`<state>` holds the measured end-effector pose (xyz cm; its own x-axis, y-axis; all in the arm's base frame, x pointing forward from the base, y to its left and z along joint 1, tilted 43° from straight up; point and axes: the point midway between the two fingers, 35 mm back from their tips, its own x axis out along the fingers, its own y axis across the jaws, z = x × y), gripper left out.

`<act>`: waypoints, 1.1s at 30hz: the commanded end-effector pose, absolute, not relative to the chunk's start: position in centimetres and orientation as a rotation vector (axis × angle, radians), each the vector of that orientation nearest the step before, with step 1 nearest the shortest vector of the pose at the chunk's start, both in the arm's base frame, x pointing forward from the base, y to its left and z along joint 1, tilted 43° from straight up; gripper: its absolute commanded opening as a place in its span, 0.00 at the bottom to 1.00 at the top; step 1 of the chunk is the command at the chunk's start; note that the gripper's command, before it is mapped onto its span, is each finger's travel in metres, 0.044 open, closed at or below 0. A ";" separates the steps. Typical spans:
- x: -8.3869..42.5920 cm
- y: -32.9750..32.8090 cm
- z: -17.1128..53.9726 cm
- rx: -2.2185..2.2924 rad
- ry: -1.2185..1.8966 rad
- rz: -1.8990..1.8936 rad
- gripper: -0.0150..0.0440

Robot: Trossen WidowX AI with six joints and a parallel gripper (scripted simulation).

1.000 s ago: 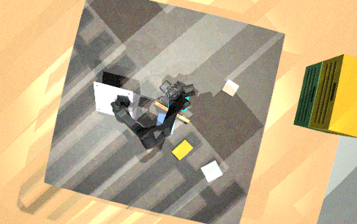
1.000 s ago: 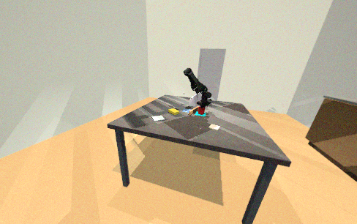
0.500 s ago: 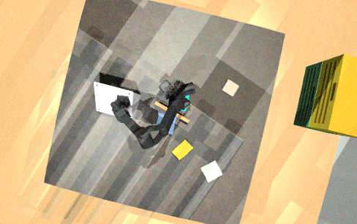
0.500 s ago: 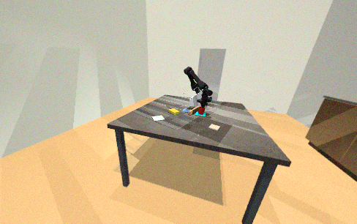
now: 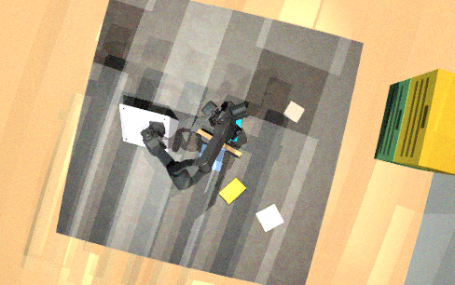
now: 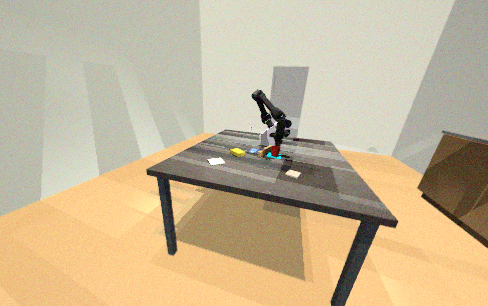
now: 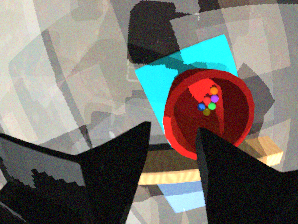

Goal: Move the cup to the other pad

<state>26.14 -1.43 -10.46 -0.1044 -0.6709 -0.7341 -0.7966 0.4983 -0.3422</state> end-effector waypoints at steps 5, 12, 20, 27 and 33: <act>26.1 -1.5 -10.5 -1.227 1.831 0.173 0.78; 26.4 -0.3 -9.3 -1.224 1.828 0.175 1.00; 26.5 2.7 -6.0 -1.219 1.825 0.174 1.00; 26.5 2.7 -6.0 -1.227 1.823 0.177 1.00; 26.5 2.7 -6.0 -1.227 1.823 0.177 1.00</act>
<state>26.50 2.72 -5.99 -0.0987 -0.6676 -0.7379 -0.7963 0.4977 -0.3438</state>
